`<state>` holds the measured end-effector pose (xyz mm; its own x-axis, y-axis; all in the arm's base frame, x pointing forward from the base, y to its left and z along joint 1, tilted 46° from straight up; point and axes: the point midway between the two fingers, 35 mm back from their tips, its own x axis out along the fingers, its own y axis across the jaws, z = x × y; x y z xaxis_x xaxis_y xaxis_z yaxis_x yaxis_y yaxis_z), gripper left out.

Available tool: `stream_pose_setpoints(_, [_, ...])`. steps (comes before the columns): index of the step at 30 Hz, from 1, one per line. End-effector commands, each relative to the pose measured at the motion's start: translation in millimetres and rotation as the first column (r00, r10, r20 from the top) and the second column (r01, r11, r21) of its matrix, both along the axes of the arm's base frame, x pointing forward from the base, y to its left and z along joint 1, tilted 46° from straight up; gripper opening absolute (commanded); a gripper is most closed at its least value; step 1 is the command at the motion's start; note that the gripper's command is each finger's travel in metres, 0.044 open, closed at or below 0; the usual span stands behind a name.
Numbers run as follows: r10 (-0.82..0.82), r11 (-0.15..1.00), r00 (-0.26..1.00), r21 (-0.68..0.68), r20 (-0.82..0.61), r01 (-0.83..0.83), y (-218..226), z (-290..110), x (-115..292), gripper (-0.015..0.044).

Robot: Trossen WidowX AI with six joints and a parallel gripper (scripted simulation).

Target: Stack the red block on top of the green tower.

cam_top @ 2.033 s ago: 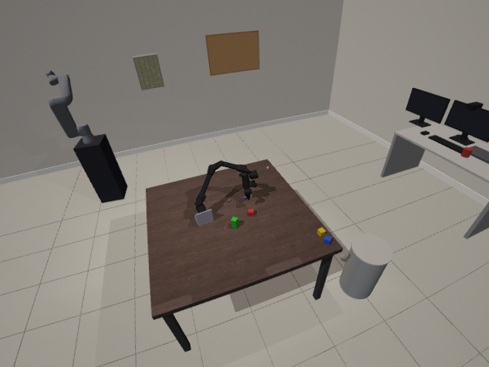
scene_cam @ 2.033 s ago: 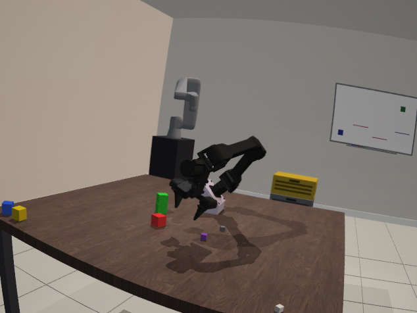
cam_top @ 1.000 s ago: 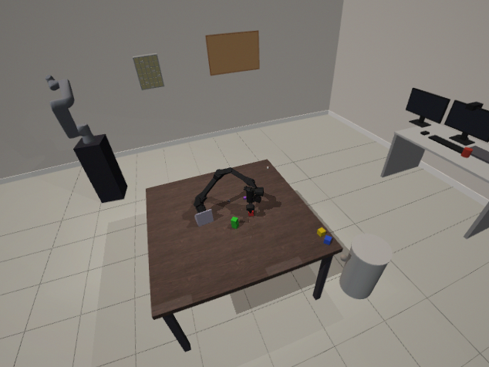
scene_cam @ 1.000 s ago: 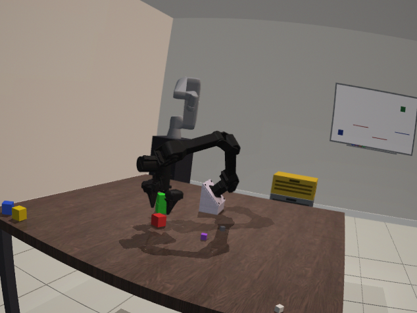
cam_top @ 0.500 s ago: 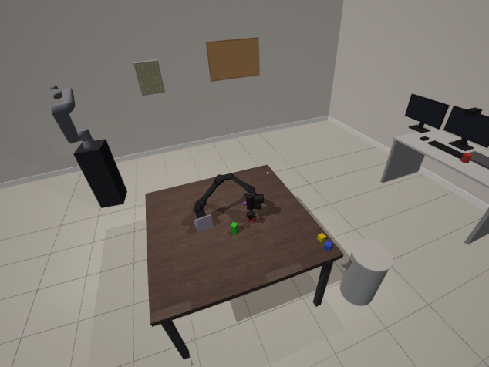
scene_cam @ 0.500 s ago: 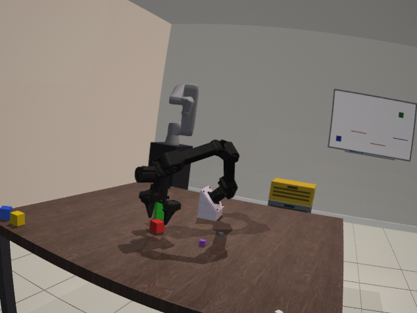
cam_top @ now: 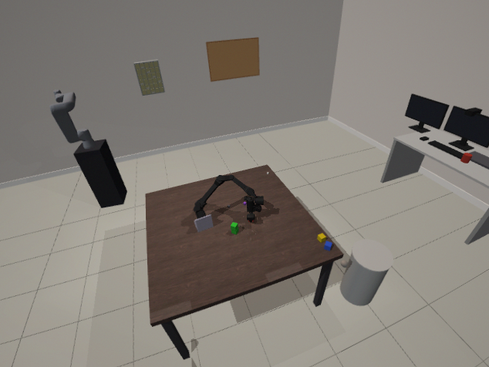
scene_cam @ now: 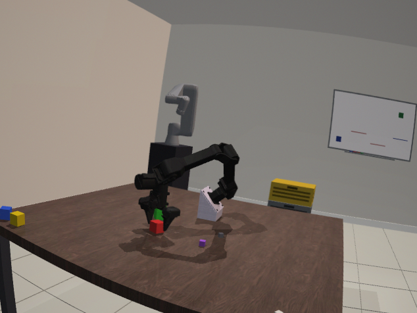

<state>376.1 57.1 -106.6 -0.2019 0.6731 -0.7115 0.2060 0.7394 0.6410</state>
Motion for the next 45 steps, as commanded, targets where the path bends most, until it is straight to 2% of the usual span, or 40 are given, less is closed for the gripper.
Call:
stream_pose_setpoints(1, [-0.006, 1.0, 1.0, 0.003, -0.005, 0.006, 4.4, -4.2, -2.0, 0.044])
stream_pose_setpoints(15, [-0.006, 1.0, 1.0, 0.003, -0.005, 0.006, 5.8, -5.6, -2.6, 0.044])
stream_pose_setpoints(25, [-0.006, 1.0, 1.0, 0.003, -0.005, 0.006, 5.8, -5.6, -2.6, 0.0177])
stream_pose_setpoints(31, [-0.006, 1.0, 1.0, 0.003, -0.005, 0.006, 5.8, -5.6, -2.6, 0.0137])
stream_pose_setpoints(36, [-0.006, 1.0, 1.0, 0.002, -0.005, 0.006, -5.7, 5.9, 1.0, 0.0006])
stream_pose_setpoints(45, [-0.006, 1.0, 1.0, 0.0, -0.005, 0.006, -38.0, 39.2, 10.3, 0.0])
